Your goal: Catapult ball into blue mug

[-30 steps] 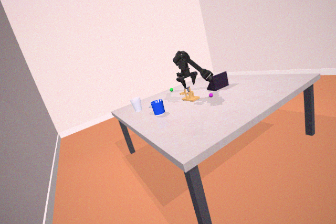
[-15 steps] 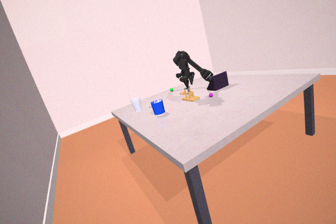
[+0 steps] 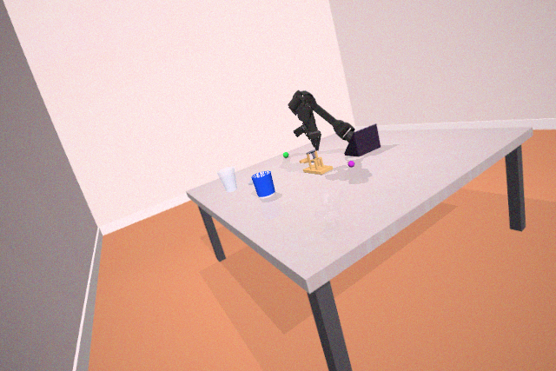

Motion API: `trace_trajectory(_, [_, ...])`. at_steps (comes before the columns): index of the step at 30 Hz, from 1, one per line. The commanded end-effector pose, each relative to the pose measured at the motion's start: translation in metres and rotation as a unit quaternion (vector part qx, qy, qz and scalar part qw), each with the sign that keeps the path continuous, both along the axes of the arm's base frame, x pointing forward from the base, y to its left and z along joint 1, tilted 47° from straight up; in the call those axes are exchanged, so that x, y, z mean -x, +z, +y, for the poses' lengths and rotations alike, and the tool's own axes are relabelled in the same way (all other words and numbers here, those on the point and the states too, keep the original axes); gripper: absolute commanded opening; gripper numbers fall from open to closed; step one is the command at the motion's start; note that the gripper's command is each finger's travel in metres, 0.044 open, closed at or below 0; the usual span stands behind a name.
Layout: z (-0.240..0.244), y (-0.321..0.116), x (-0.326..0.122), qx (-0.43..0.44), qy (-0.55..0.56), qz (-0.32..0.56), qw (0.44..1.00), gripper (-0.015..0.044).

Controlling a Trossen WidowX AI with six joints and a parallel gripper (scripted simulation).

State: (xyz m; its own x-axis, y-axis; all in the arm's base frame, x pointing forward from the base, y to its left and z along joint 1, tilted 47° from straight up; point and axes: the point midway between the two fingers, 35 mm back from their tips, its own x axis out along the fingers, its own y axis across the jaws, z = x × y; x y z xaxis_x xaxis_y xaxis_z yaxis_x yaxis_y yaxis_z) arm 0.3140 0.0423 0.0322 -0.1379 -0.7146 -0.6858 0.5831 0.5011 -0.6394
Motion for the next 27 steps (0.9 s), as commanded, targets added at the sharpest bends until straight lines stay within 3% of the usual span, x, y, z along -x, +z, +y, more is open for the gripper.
trace_trajectory(1, [0.0016,0.0011,-0.0005,-0.010,0.046,0.046,0.998,0.0440])
trace_trajectory(14, [0.0033,0.0024,-0.0003,-0.039,0.197,0.202,0.958,0.0440])
trace_trajectory(27, [0.0047,0.0037,-0.0003,-0.066,0.338,0.349,0.872,0.0440])
